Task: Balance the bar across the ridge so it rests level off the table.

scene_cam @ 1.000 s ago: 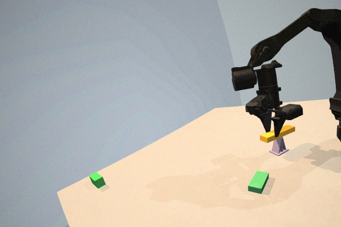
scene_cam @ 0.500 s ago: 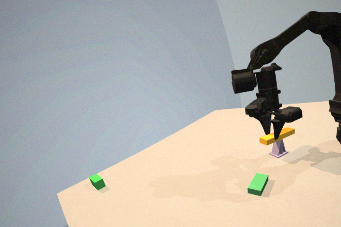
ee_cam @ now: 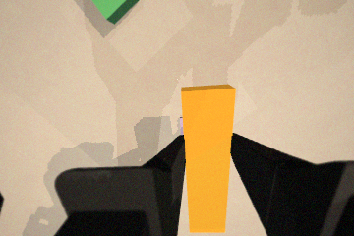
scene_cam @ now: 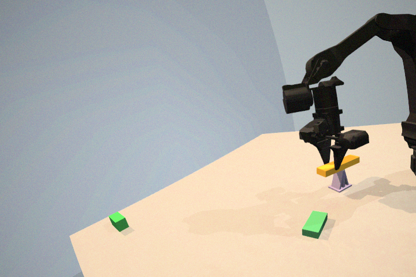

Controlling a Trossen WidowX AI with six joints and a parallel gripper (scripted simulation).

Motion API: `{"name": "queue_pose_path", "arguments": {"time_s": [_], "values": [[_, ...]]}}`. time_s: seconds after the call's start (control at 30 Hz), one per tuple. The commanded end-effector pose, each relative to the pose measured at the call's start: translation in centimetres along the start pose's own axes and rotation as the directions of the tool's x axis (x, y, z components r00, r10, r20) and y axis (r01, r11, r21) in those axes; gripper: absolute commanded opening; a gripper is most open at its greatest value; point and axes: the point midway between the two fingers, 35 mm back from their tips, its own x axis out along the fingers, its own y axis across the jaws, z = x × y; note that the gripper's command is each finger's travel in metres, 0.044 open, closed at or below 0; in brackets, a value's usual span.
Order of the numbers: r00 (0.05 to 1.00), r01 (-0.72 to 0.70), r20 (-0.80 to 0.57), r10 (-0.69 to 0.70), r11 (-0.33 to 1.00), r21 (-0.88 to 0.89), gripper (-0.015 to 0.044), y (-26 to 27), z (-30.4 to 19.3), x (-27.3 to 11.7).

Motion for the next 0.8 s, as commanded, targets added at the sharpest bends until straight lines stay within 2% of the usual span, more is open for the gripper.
{"name": "queue_pose_path", "arguments": {"time_s": [0.0,0.77], "values": [[1.0,-0.004,-0.005,0.004,1.0,0.001,0.0,0.08,-0.1,0.29],[1.0,-0.004,-0.005,0.004,1.0,0.001,0.0,0.09,-0.09,0.48]]}}
